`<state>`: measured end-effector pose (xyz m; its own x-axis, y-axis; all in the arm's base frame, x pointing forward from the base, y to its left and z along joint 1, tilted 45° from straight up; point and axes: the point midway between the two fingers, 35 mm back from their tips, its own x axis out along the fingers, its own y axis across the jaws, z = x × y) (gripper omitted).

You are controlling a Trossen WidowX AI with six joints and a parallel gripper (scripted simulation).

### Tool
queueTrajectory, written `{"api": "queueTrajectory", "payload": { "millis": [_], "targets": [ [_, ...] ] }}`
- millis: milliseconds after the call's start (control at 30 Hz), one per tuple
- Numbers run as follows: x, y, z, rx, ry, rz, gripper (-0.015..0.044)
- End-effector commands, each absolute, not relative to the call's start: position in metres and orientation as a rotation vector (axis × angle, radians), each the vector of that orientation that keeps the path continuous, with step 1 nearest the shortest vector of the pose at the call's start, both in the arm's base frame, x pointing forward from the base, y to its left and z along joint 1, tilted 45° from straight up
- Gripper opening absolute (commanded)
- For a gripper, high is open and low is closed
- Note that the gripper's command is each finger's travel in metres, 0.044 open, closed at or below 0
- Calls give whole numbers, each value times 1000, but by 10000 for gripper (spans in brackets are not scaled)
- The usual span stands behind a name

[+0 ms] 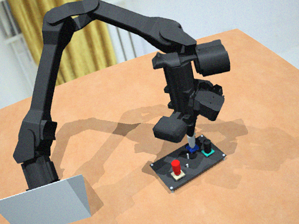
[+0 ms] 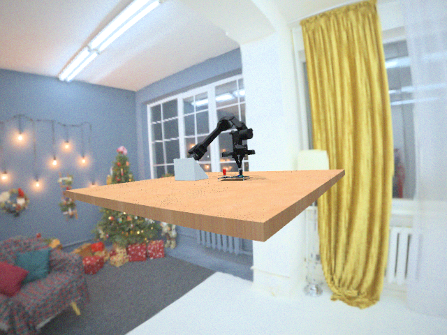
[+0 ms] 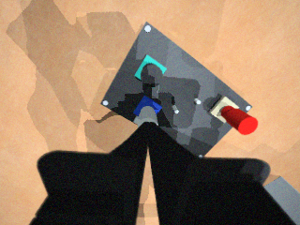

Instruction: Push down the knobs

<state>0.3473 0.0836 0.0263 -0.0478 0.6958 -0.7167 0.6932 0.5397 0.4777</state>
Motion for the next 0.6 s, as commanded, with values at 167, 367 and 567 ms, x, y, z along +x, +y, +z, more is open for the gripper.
{"api": "queueTrajectory", "payload": {
  "millis": [167, 367, 567],
  "targets": [
    [348, 92, 21, 1147, 1768, 19, 0],
    [348, 86, 27, 1147, 1768, 19, 0],
    [349, 79, 34, 1146, 1768, 18, 0]
  ]
}}
